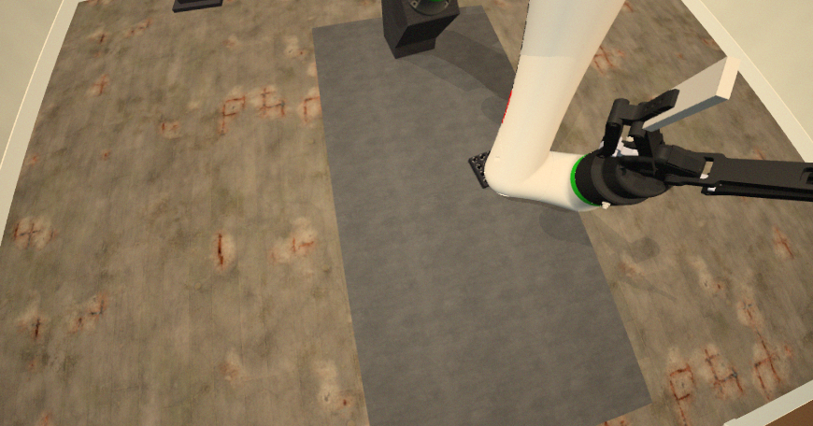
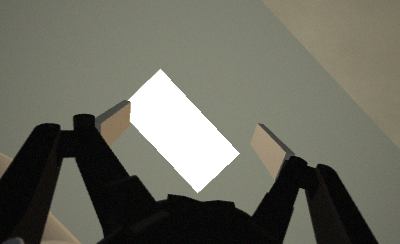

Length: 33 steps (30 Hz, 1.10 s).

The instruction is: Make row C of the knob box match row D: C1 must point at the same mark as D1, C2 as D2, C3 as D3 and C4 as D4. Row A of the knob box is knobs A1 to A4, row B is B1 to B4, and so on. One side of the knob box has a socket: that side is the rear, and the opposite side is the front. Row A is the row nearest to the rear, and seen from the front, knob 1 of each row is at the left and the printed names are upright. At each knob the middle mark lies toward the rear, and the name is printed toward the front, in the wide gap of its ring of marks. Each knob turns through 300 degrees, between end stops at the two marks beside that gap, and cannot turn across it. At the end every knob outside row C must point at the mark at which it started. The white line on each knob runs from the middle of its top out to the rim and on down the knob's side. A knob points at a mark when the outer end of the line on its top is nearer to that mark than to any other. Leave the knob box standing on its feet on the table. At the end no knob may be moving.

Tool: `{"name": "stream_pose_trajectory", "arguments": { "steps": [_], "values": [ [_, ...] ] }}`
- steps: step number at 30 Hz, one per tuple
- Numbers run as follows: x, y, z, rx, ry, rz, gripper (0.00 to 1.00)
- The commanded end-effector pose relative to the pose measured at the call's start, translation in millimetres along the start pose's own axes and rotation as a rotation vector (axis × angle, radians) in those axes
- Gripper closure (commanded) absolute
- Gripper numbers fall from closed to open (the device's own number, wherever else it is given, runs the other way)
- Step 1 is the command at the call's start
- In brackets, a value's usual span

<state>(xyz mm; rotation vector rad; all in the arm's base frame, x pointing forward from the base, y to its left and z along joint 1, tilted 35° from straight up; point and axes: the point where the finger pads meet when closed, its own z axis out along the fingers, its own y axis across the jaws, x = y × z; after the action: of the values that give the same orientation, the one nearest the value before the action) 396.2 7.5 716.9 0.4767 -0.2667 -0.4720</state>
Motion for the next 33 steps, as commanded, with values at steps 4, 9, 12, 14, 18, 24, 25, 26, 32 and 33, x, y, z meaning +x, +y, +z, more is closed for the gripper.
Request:
{"name": "stream_pose_trajectory", "arguments": {
  "steps": [4, 9, 12, 14, 18, 24, 25, 26, 32, 33],
  "values": [
    [-0.1, 0.0, 0.1, 0.000, 0.000, 0.000, 0.00],
    [-0.1, 0.0, 0.1, 0.000, 0.000, 0.000, 0.00],
    [-0.1, 0.0, 0.1, 0.000, 0.000, 0.000, 0.00],
    [-0.1, 0.0, 0.1, 0.000, 0.000, 0.000, 0.00],
    [0.1, 0.0, 0.2, 0.000, 0.000, 0.000, 0.00],
    [32.6, -12.2, 8.2, 0.067, 0.140, 0.028, 0.00],
    [46.1, -18.9, 9.0, 0.100, 0.198, 0.042, 0.00],
    [52.6, -22.5, 8.8, 0.116, 0.226, 0.049, 0.00],
    [96.3, -52.4, -3.7, 0.250, 0.421, 0.106, 0.00],
    [96.3, -52.4, -3.7, 0.250, 0.421, 0.106, 0.00]
  ]
}}
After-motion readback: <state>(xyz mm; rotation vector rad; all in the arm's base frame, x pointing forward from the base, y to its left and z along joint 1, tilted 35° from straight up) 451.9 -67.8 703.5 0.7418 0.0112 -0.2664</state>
